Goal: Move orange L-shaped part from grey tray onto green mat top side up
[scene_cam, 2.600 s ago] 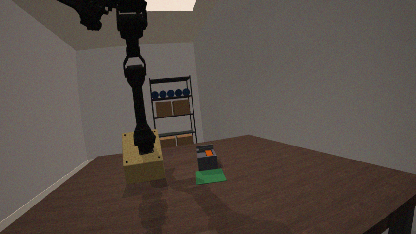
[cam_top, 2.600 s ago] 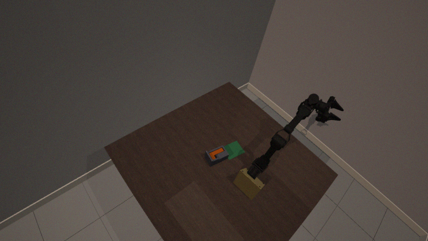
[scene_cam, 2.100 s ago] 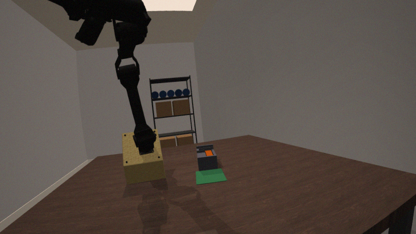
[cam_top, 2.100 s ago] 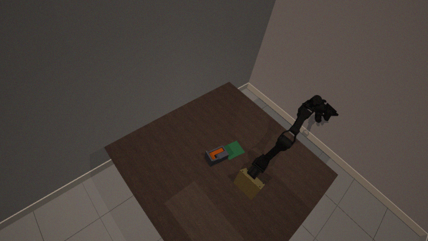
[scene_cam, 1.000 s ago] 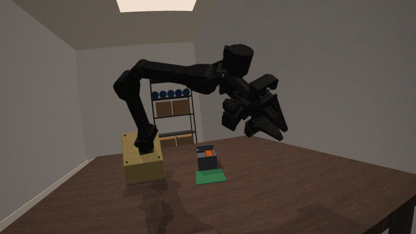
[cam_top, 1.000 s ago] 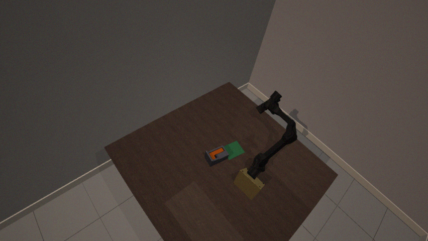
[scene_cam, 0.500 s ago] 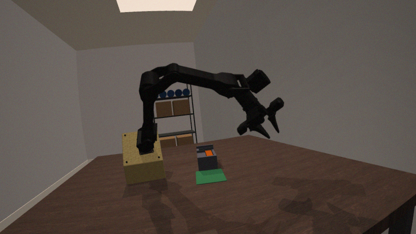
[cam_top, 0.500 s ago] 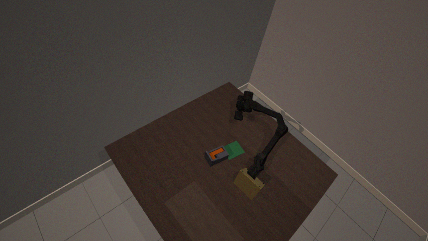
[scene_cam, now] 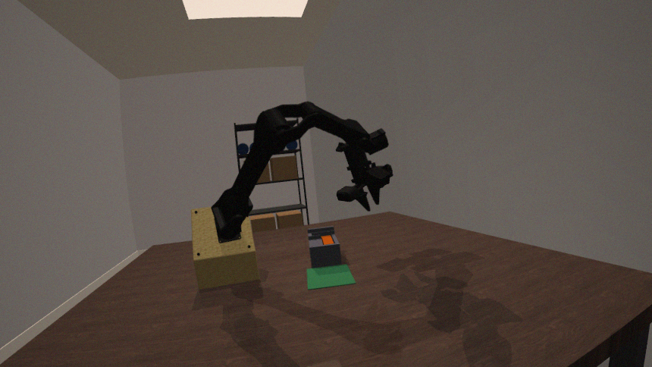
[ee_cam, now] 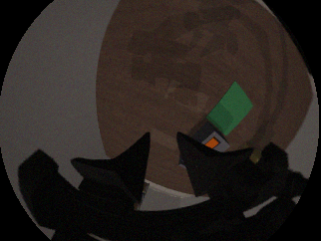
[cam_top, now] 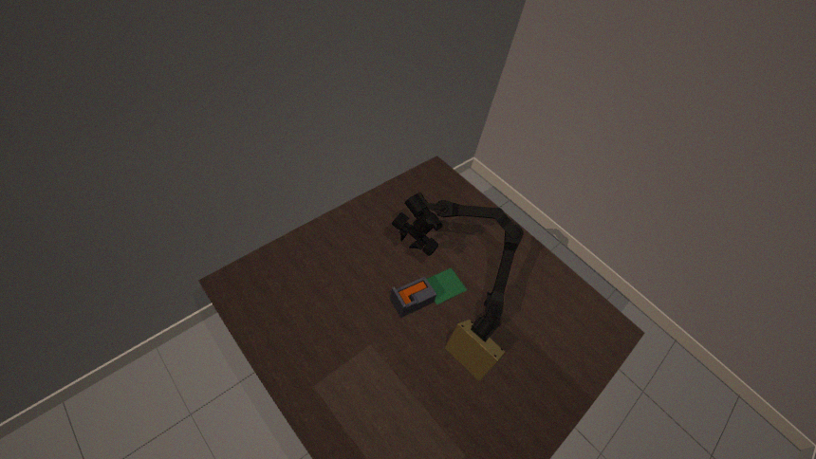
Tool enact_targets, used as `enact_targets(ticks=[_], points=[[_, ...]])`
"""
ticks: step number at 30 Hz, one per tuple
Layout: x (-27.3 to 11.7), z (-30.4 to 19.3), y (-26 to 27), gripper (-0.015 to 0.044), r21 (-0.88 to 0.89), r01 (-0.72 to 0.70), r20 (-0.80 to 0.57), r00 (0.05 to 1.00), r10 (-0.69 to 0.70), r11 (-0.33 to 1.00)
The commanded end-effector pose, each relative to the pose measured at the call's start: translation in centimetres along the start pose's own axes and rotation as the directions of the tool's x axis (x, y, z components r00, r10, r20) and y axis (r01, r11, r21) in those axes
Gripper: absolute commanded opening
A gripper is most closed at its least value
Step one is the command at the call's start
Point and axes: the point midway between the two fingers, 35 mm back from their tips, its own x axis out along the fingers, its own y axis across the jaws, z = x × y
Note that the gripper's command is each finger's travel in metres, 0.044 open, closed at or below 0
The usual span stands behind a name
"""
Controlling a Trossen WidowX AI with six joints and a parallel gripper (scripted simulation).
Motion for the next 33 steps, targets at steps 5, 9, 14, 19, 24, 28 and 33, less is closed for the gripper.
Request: enact_targets(ticks=[5,9,14,19,24,28,33], points=[[-0.1,-13.3,-4.3,0.018,-0.662,0.16,-0.029,0.971,-0.238,0.732],[-0.9,-17.3,-7.2,0.018,-0.859,0.201,0.04,0.943,-0.329,0.472],[-0.9,-17.5,-7.4,0.018,-0.867,0.203,0.045,0.942,-0.334,0.455],[-0.6,-17.5,-7.4,0.018,-0.867,0.203,0.045,0.942,-0.334,0.455],[4.0,-17.3,-8.9,0.018,-0.867,0.203,0.046,0.942,-0.333,0.455],[6.1,-17.1,-9.9,0.018,-0.866,0.206,0.049,0.941,-0.334,0.455],[6.1,-17.1,-9.9,0.018,-0.866,0.206,0.049,0.941,-0.334,0.455]])
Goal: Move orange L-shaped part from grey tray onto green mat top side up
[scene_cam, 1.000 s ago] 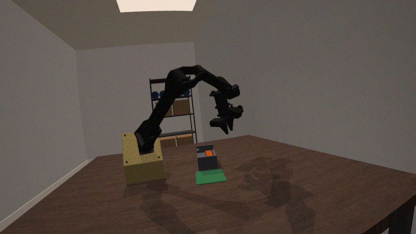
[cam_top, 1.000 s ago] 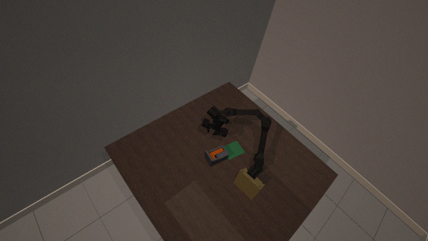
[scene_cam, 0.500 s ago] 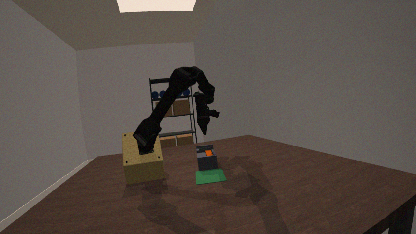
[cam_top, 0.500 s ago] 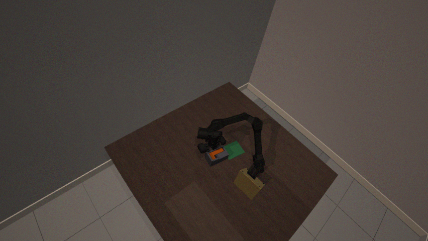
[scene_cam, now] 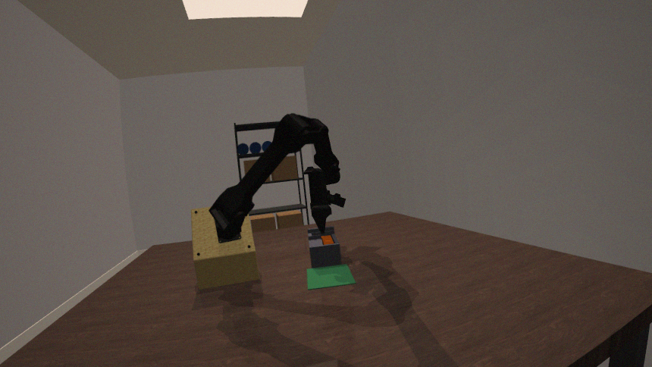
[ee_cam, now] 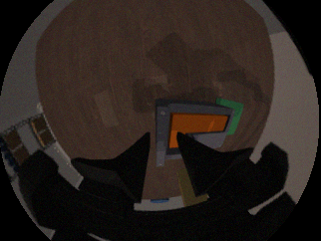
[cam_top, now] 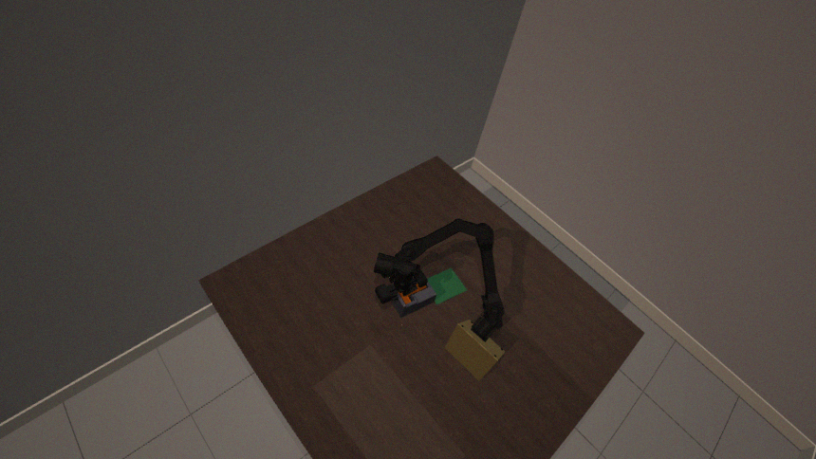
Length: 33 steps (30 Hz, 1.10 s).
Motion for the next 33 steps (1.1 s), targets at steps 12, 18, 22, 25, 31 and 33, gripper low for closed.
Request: enact_targets(ticks=[12,18,22,25,31,33], points=[[1.9,-0.1,0.1,0.018,-0.009,0.005,0.004,1.0,-0.005,1.0],[2.9,-0.1,0.0,0.018,-0.009,0.005,0.004,1.0,-0.005,1.0],[3.6,-0.1,0.0,0.018,-0.008,0.006,0.004,1.0,-0.006,1.0],[4.0,-0.1,0.0,0.018,-0.008,0.007,0.004,1.0,-0.007,1.0],[4.0,-0.1,0.0,0.018,-0.008,0.007,0.005,1.0,-0.007,1.0],[4.0,-0.1,0.0,0.018,-0.008,0.007,0.005,1.0,-0.007,1.0]])
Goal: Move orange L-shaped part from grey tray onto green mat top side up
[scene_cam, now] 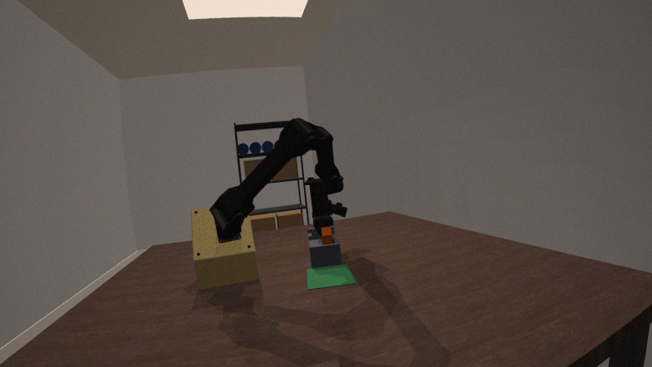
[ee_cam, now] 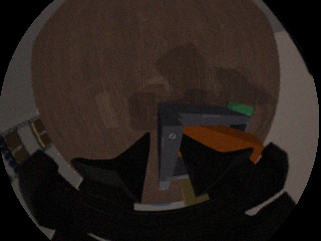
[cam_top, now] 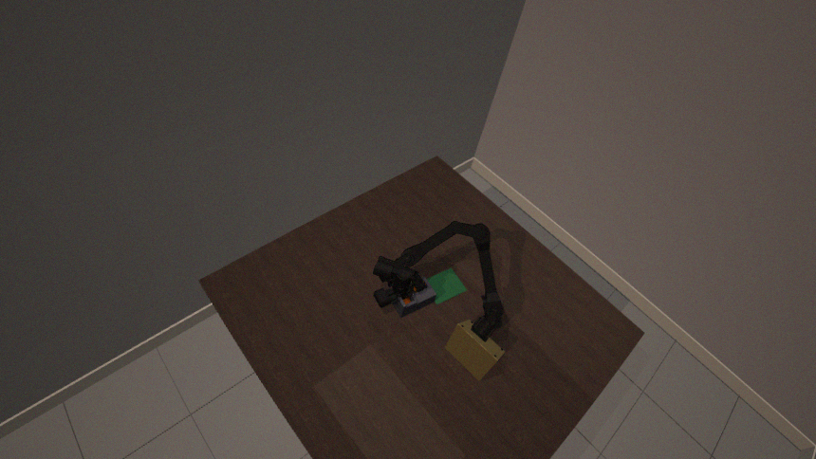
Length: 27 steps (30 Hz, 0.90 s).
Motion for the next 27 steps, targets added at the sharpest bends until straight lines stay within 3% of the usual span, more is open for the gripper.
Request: enact_targets(ticks=[1,27], points=[[0.5,-0.4,-0.2,0.018,-0.013,0.014,-0.008,1.0,-0.014,1.0],[-0.6,-0.3,0.7,0.018,-0.009,0.009,-0.006,1.0,-0.009,1.0]])
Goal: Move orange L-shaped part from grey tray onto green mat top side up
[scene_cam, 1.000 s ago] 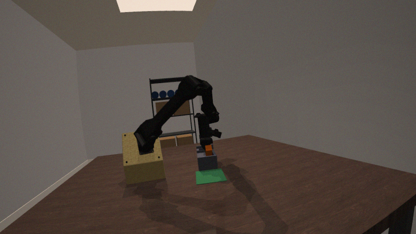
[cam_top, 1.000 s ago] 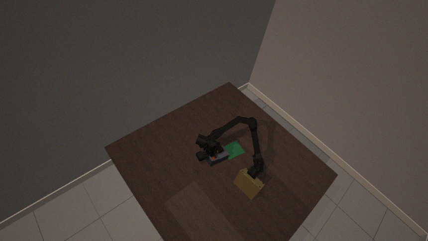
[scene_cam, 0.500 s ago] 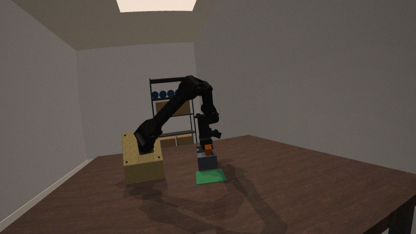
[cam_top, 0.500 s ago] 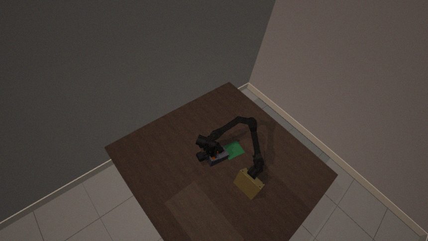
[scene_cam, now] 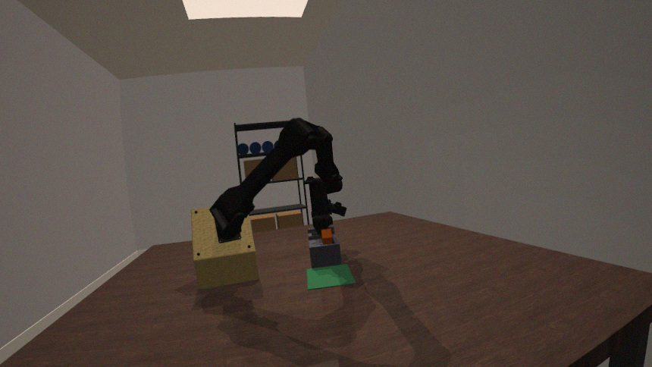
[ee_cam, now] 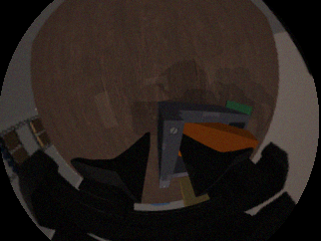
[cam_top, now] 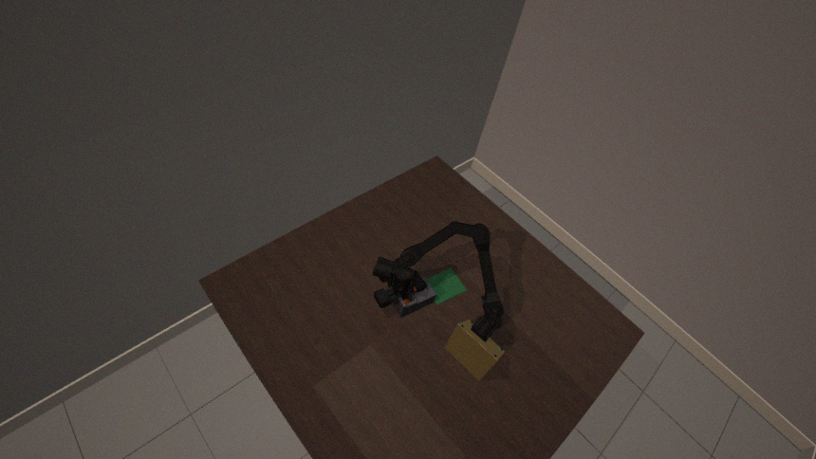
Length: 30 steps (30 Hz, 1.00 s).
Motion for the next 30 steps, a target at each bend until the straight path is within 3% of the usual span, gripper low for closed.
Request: enact_targets(ticks=[1,7,14,30], points=[[-0.6,-0.1,0.8,0.018,-0.004,0.002,-0.004,1.0,-0.002,1.0],[-1.7,-0.1,1.0,0.018,-0.006,0.002,-0.005,1.0,-0.002,1.0],[-10.4,-0.1,-0.1,0.018,-0.007,0.0,-0.006,1.0,0.0,1.0],[-10.0,-0.1,0.3,0.018,-0.014,-0.004,0.008,1.0,0.004,1.0]])
